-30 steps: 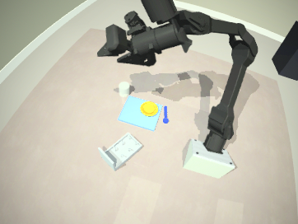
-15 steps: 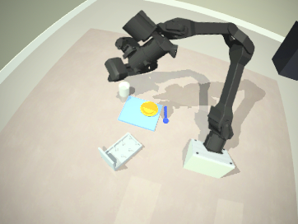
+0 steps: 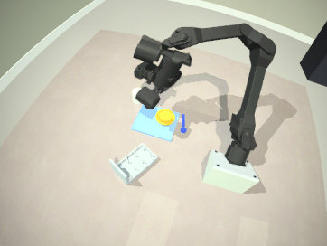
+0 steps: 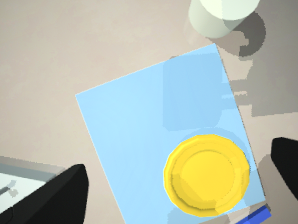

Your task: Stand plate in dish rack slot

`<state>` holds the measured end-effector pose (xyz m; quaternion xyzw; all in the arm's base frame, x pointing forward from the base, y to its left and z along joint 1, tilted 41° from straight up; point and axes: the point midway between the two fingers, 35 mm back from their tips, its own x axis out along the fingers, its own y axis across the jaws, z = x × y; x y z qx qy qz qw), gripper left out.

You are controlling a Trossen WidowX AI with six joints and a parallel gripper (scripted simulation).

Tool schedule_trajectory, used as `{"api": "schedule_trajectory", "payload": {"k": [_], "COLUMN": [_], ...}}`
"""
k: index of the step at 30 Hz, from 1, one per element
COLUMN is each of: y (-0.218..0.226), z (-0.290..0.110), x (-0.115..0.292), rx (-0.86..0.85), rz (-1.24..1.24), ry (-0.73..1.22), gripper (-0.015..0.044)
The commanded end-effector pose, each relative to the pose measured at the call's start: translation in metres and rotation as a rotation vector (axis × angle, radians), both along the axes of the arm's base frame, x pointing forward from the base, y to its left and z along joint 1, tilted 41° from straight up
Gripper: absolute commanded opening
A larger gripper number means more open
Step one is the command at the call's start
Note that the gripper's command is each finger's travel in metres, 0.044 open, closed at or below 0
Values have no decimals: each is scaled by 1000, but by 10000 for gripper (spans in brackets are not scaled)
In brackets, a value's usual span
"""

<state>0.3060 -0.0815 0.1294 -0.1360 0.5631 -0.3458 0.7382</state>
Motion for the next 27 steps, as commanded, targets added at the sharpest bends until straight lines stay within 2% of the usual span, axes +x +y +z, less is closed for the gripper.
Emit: {"api": "schedule_trajectory", "payload": {"k": [1,6,27], "y": [-17,-31,-44], "z": [-13,-20,-37], "x": [-25,-44,-46], "rx": [7,24,26], "rz": [-10,-22,-23], "ry": [167,314,319], "gripper": [400,400,400]}}
